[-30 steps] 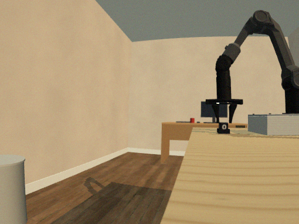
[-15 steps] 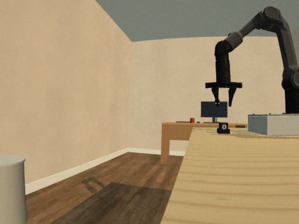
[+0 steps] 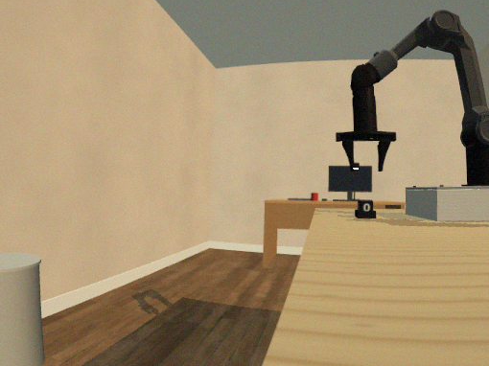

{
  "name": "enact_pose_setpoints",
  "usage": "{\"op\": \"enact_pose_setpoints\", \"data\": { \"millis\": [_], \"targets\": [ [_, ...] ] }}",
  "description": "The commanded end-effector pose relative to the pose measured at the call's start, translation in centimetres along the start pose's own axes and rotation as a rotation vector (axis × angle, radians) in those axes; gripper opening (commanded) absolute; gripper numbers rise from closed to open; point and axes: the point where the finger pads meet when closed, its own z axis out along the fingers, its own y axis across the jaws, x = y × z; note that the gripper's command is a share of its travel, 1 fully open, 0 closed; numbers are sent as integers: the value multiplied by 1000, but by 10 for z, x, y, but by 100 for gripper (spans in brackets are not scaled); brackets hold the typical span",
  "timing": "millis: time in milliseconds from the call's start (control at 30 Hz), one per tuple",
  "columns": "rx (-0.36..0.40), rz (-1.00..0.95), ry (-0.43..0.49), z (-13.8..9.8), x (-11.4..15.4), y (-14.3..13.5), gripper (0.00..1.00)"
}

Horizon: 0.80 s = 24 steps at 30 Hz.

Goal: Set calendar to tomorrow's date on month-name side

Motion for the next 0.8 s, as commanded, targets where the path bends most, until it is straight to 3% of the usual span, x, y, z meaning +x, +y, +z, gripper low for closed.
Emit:
{"op": "enact_pose_setpoints", "data": {
  "millis": [0, 567, 767],
  "targets": [
    [-4, 2, -1, -1, -1, 0, 100],
    [-7, 2, -1, -5, -1, 1, 100],
    [-7, 2, -1, -22, -1, 1, 100]
  ]
}}
